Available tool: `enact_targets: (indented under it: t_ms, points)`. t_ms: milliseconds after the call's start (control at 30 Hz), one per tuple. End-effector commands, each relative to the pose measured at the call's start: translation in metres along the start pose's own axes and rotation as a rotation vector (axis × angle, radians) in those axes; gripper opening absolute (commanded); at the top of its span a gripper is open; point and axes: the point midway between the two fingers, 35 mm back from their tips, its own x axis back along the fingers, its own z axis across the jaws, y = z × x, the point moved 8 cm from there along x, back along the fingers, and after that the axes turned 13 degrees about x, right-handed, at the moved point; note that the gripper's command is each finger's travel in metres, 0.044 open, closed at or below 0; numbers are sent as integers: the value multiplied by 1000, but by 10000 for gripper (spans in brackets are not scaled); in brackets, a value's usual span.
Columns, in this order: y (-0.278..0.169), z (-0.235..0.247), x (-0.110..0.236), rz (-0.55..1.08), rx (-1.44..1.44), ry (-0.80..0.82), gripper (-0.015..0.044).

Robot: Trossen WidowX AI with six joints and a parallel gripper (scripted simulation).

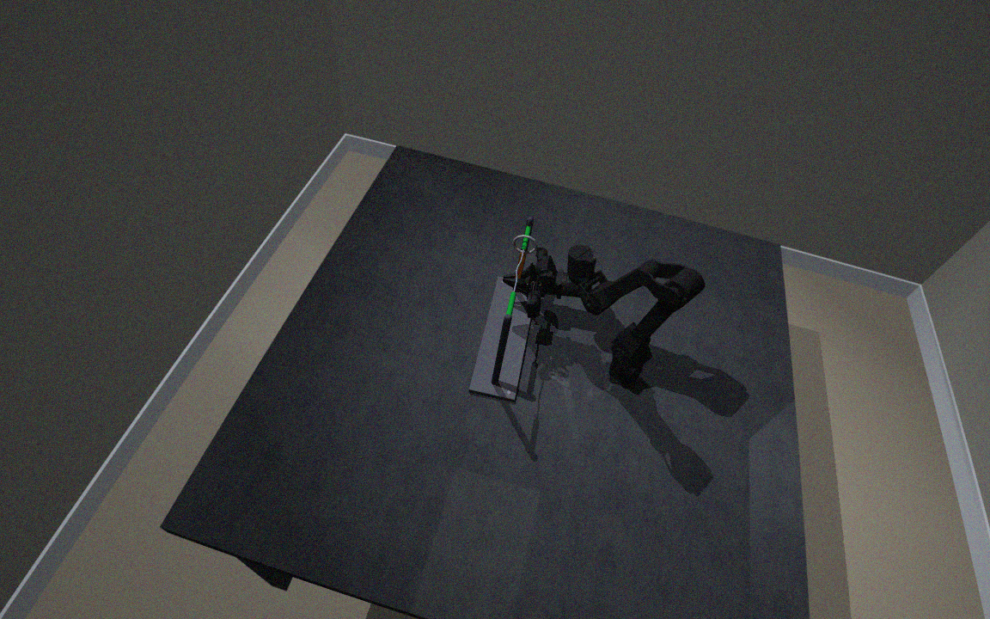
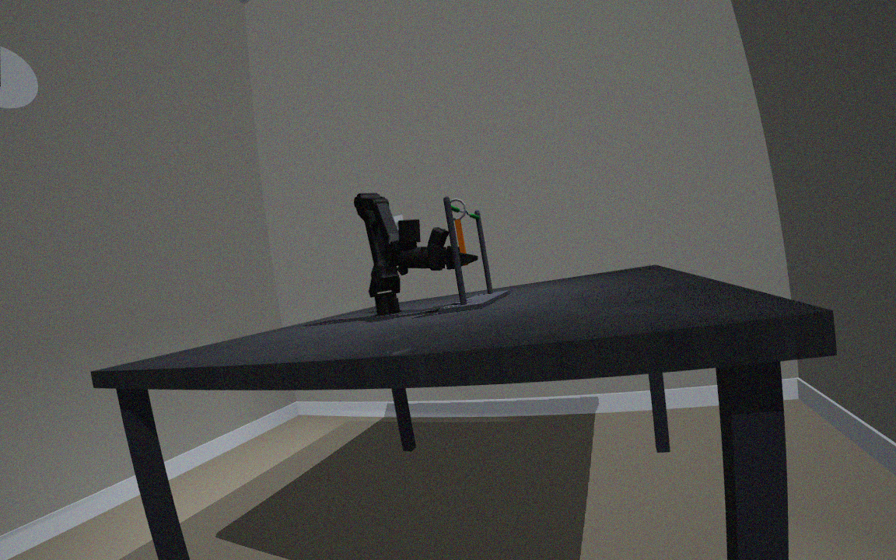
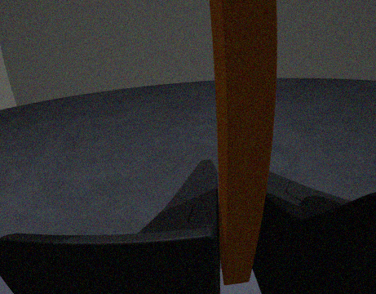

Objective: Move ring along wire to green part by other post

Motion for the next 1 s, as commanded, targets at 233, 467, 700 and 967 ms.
enact_targets:
  t_ms: [233,467,700,967]
  points:
    - [2,10,0,3,-3,0,-150]
    - [4,17,0,4,-4,3,-150]
    - [5,24,0,4,-6,4,-150]
    - [8,33,-1,5,-15,0,-150]
